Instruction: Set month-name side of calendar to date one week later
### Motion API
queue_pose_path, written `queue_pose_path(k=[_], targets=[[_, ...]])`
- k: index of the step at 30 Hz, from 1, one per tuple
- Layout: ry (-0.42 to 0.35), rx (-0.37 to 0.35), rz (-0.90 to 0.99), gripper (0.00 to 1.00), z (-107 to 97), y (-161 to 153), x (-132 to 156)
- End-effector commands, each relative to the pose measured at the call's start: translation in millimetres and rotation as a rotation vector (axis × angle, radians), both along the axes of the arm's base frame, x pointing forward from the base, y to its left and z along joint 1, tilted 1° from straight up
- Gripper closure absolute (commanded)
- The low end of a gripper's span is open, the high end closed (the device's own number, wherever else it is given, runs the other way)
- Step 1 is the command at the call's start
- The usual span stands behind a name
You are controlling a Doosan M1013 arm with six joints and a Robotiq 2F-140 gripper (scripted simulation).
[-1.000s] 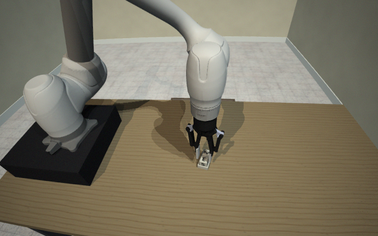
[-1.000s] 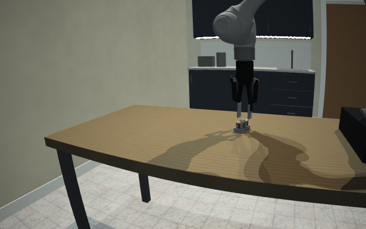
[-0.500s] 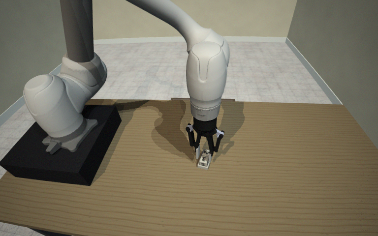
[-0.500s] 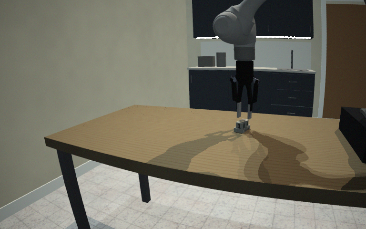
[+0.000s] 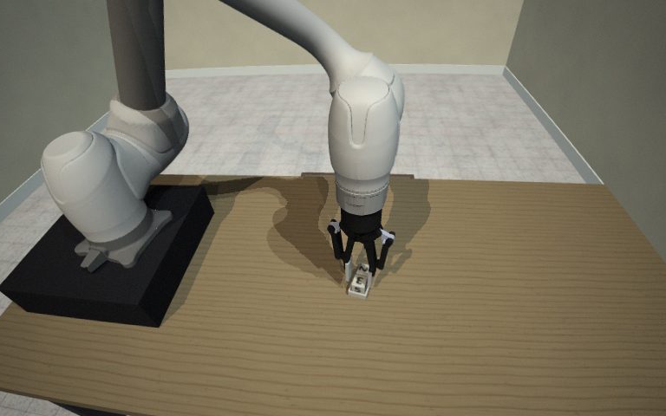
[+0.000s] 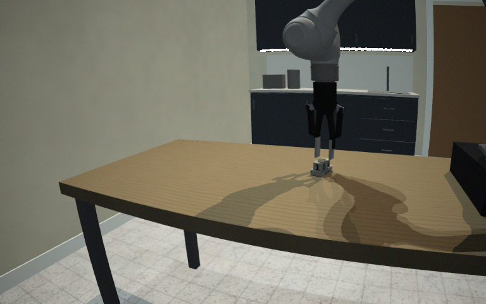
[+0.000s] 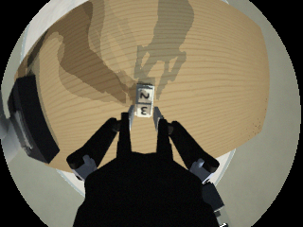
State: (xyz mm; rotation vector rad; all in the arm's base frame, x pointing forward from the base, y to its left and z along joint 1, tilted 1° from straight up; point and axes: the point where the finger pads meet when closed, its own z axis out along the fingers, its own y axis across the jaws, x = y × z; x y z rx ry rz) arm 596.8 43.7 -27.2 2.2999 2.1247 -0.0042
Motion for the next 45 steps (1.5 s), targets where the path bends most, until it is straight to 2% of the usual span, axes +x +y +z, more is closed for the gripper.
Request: queue_pose_path(k=[1,17,45], targets=[[0.000,0.000,0.000,0.64,-2,0,0],[0.000,0.000,0.000,0.64,-25,0,0],[0.000,0.000,0.000,0.64,-26,0,0]])
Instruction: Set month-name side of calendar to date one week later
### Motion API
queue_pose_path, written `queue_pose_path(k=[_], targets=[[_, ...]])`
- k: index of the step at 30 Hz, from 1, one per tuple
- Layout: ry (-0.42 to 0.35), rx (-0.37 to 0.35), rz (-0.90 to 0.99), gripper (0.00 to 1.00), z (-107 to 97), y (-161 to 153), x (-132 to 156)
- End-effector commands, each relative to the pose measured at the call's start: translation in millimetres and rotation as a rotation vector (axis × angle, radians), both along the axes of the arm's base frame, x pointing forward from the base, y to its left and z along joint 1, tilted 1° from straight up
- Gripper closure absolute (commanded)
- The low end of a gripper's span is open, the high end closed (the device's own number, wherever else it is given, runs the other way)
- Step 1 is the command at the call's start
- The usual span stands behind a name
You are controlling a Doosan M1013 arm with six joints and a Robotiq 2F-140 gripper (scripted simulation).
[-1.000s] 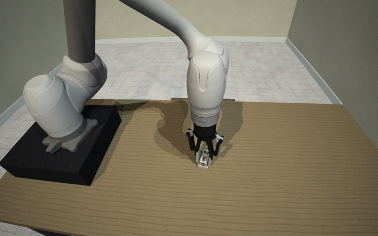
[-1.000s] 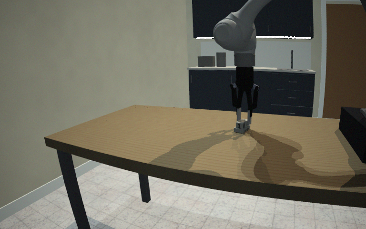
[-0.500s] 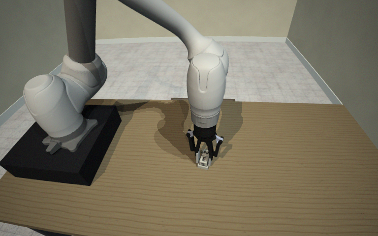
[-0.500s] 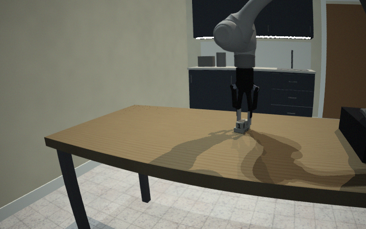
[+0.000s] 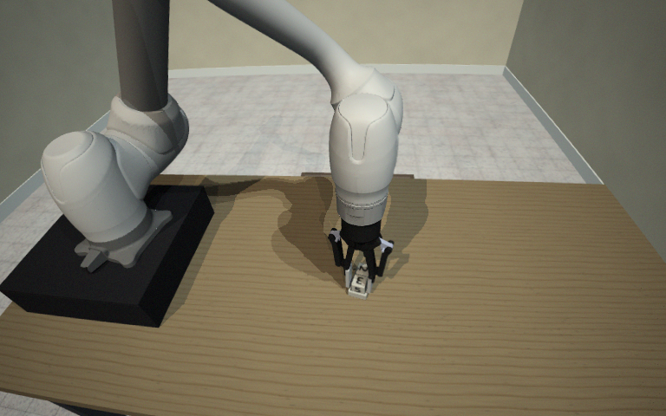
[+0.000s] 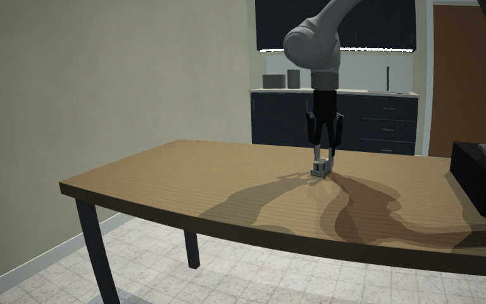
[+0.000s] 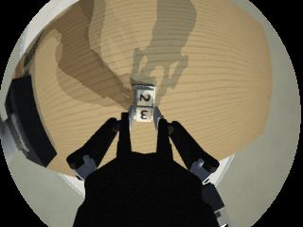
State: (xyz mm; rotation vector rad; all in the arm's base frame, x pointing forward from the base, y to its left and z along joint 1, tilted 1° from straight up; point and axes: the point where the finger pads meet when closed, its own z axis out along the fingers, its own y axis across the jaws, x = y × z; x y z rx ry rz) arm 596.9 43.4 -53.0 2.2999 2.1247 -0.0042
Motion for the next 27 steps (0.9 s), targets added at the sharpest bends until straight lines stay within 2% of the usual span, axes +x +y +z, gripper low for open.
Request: queue_pose_path(k=[1,13,14,27], targets=[[0.000,0.000,0.000,0.64,0.1,0.1,0.0],[0.000,0.000,0.000,0.64,0.1,0.1,0.0],[0.000,0.000,0.000,0.75,0.1,0.1,0.0],[0.000,0.000,0.000,0.75,0.1,0.1,0.0]])
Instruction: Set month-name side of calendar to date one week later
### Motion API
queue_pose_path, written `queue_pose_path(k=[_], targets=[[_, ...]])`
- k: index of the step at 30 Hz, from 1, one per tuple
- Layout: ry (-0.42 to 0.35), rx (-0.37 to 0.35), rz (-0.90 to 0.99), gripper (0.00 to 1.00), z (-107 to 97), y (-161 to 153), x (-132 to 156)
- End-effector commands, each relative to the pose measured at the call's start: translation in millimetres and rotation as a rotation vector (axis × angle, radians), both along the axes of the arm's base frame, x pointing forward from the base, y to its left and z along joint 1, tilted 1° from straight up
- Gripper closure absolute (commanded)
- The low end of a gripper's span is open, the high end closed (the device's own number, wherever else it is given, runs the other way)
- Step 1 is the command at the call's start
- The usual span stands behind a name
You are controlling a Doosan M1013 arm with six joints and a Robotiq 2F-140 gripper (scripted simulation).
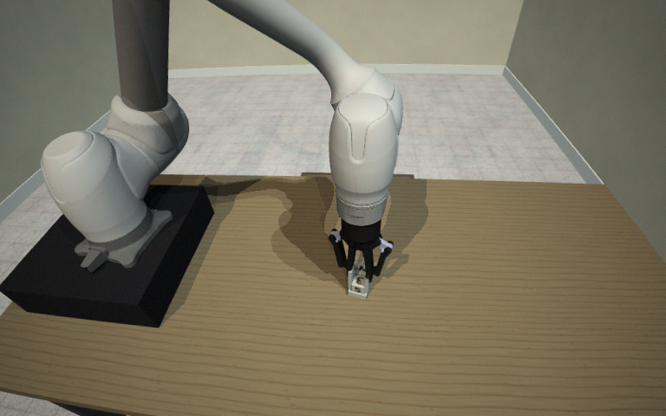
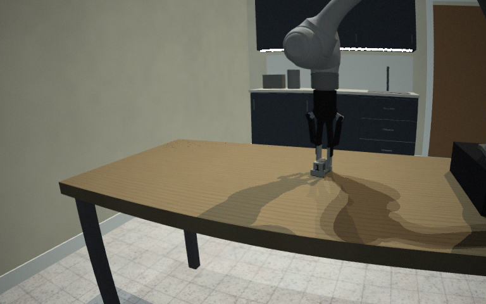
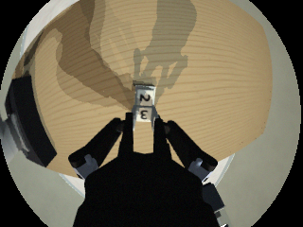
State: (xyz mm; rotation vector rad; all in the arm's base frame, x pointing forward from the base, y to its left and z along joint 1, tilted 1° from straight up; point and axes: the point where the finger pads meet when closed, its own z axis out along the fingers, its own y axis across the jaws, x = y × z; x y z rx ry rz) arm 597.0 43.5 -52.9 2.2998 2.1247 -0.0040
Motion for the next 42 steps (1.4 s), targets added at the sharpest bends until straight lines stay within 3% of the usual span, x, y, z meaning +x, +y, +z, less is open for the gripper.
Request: queue_pose_path(k=[1,24,30,32,38,42], targets=[[0.000,0.000,0.000,0.75,0,0,0],[0.000,0.000,0.000,0.75,3,0,0],[0.000,0.000,0.000,0.75,32,0,0],[0.000,0.000,0.000,0.75,32,0,0],[0.000,0.000,0.000,0.75,77,1,0],[0.000,0.000,0.000,0.75,96,1,-1]])
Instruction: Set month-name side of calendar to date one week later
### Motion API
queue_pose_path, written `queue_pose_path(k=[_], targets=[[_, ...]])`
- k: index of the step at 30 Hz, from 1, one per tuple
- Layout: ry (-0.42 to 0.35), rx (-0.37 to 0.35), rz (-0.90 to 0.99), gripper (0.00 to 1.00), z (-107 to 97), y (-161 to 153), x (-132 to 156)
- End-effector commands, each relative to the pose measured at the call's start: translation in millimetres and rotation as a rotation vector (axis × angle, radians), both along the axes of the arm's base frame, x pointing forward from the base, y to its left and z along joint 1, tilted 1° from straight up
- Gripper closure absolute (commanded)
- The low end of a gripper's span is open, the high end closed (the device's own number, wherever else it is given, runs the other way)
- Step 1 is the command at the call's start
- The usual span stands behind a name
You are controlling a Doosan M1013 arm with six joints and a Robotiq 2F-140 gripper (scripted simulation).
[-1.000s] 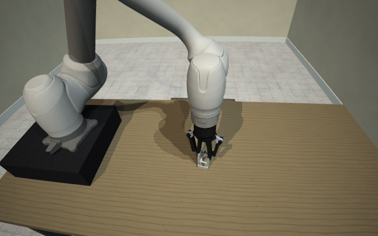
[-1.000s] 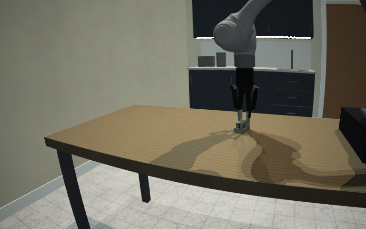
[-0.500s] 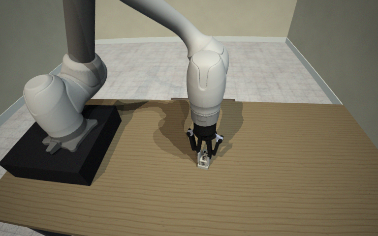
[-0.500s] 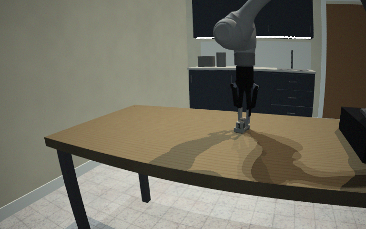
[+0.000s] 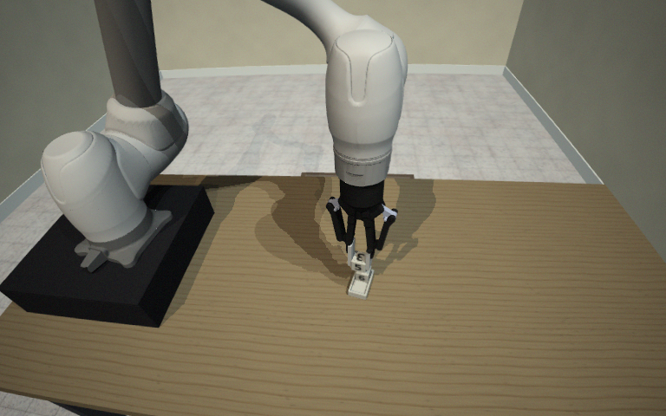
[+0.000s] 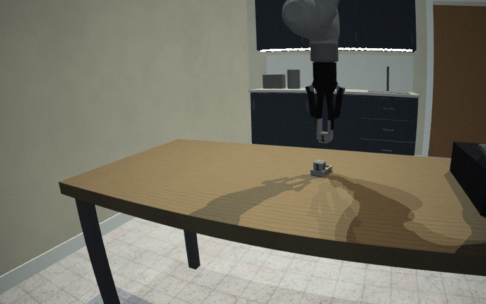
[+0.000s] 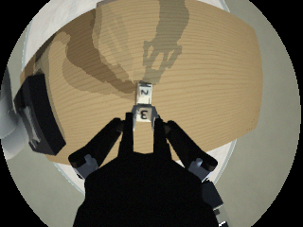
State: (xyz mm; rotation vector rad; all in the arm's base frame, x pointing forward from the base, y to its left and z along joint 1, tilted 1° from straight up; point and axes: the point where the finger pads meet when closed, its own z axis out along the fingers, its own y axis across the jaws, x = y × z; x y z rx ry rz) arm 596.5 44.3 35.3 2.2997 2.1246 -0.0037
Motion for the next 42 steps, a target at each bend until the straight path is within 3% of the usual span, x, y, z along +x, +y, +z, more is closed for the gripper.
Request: queue_pose_path(k=[1,15,39,42], targets=[[0.000,0.000,0.000,0.75,10,0,0],[0.000,0.000,0.023,0.75,12,2,0],[0.010,-0.006,1.030,0.75,5,83,10],[0.010,-0.006,1.072,0.75,5,87,10]])
